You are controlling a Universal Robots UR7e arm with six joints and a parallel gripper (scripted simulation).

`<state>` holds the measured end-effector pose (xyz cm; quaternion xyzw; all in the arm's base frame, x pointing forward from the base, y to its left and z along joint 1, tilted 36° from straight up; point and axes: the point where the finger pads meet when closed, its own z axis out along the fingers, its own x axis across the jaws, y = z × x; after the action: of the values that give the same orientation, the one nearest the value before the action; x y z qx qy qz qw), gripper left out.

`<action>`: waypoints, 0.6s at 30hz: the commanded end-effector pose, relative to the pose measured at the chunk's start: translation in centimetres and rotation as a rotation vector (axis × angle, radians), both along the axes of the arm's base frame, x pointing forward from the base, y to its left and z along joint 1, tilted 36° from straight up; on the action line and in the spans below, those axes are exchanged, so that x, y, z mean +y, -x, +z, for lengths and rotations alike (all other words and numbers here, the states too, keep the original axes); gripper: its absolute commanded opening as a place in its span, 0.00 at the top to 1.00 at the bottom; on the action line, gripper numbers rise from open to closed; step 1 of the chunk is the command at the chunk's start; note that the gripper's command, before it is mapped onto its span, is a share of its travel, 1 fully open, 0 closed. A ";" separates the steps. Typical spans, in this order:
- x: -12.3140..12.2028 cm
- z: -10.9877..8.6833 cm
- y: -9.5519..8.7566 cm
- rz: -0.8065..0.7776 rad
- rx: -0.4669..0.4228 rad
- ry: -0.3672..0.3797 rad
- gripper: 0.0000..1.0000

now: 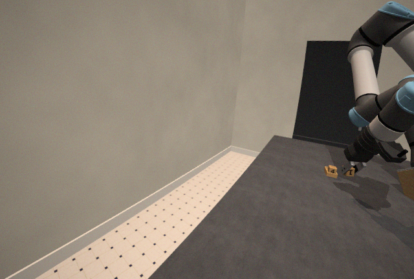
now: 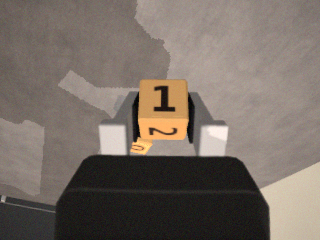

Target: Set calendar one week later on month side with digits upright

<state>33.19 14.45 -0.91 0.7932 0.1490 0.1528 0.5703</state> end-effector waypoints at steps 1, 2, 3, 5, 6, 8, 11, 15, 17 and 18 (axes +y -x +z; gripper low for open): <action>0.1 0.1 0.0 0.006 0.014 -0.033 0.43; 0.1 0.1 -0.1 0.008 0.017 -0.040 0.43; 0.1 0.1 -0.1 0.010 0.020 -0.048 0.43; 0.1 0.2 -0.1 0.015 0.026 -0.061 0.43; 0.1 0.2 -0.1 0.017 0.028 -0.067 0.43; 0.2 0.3 -0.1 0.021 0.033 -0.079 0.43; 0.2 0.3 -0.2 0.027 0.038 -0.092 0.43; 0.2 0.4 -0.2 0.030 0.040 -0.099 0.43; 0.2 0.4 -0.2 0.033 0.042 -0.104 0.43; 0.2 0.4 -0.2 0.034 0.043 -0.106 0.43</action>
<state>33.37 14.63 -0.56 0.8204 0.1642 0.1521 0.5262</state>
